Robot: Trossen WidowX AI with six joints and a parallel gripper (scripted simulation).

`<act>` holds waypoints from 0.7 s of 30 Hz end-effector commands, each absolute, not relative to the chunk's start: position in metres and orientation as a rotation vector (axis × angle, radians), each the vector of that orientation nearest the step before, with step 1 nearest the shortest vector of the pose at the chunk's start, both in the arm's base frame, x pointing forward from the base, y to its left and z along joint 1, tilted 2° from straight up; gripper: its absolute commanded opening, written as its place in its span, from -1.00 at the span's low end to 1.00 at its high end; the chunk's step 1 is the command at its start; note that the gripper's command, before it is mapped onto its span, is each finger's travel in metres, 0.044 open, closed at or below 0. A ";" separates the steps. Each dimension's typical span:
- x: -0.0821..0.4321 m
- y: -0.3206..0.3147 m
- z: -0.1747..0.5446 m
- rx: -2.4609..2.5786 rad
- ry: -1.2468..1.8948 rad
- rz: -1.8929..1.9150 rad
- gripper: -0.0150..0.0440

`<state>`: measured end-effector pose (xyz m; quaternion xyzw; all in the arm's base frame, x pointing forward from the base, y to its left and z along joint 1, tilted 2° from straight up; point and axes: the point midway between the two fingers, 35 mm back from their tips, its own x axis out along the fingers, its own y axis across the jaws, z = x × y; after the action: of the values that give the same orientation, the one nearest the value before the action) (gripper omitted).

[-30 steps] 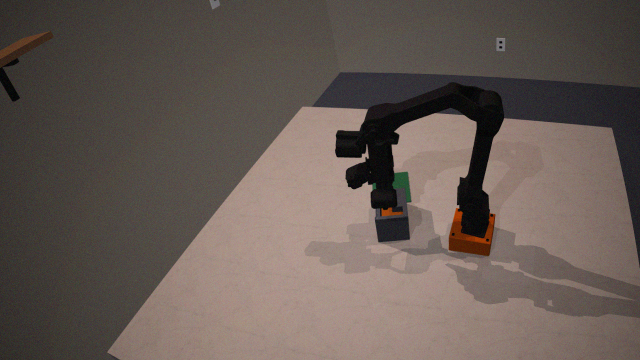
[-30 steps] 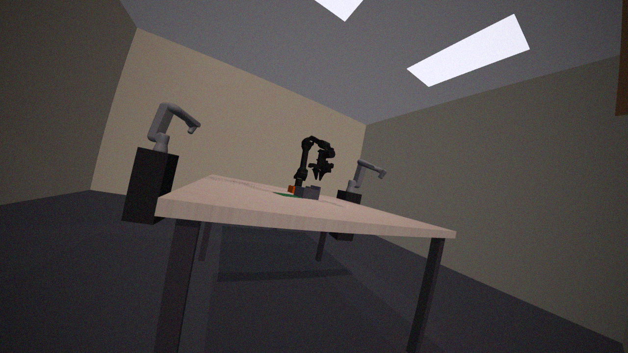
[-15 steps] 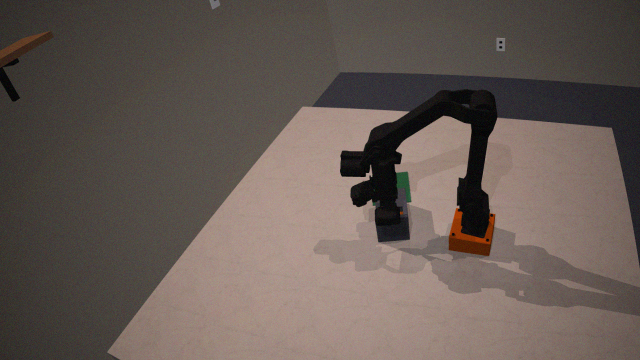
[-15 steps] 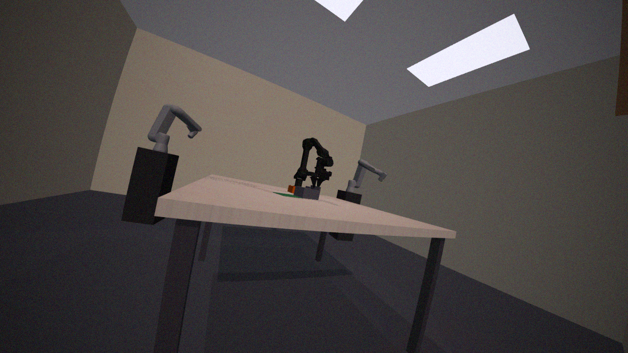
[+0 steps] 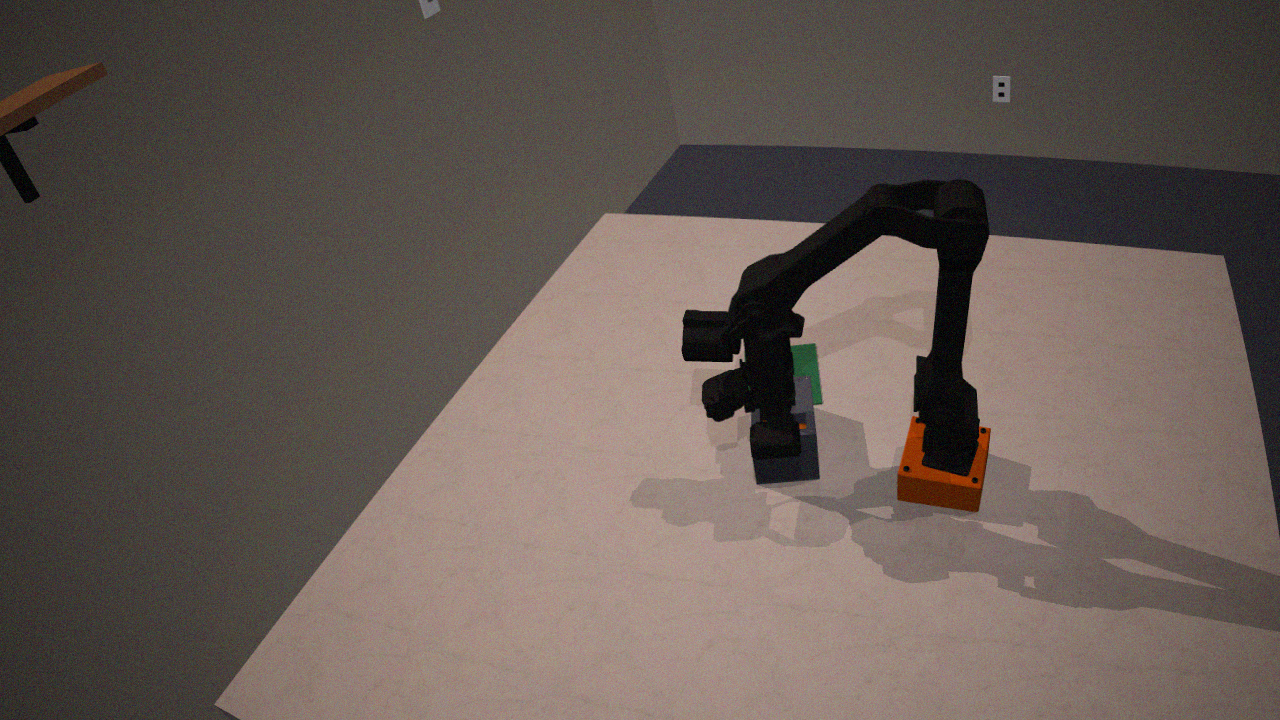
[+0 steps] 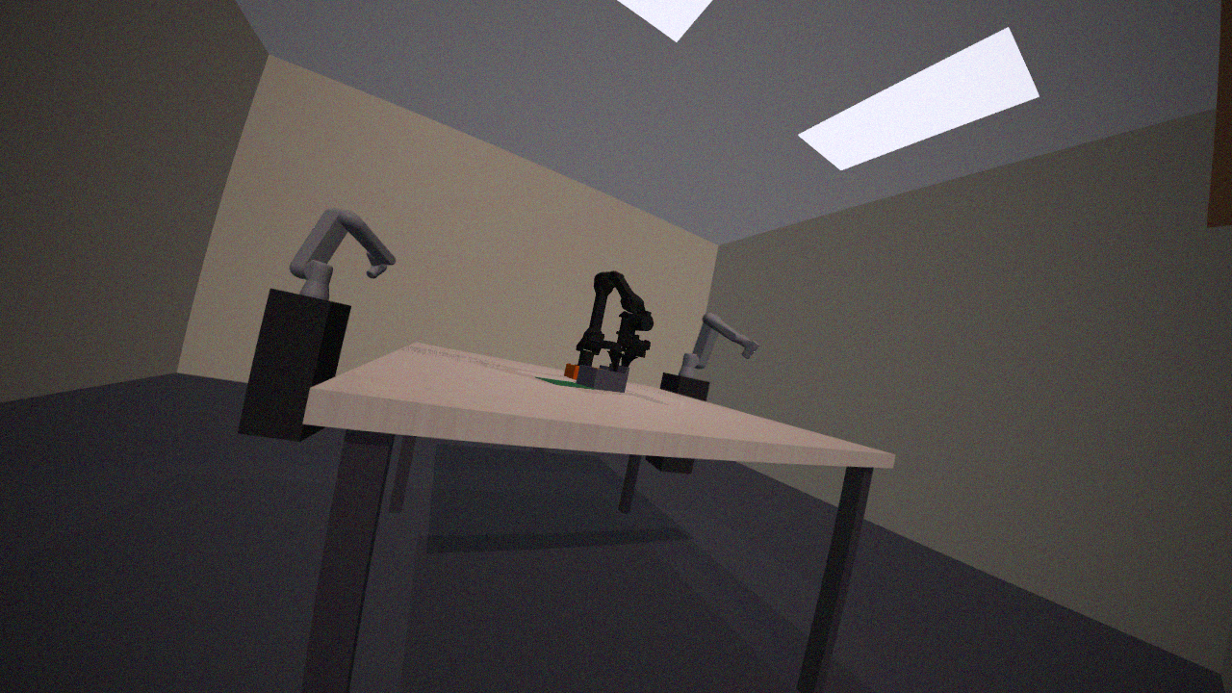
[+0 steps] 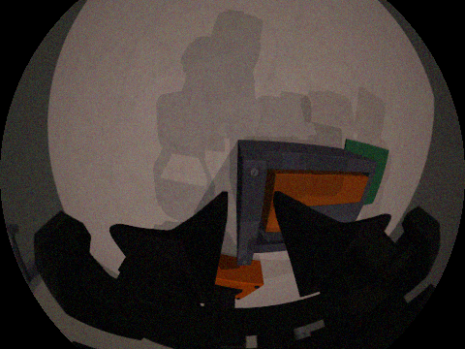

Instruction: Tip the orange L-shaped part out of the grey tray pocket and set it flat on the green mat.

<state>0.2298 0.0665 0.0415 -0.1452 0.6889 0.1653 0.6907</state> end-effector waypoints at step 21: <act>0.225 0.065 0.015 -0.325 1.558 0.361 0.12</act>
<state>0.2283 0.0681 0.0180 -0.1449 0.6897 0.1679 0.6892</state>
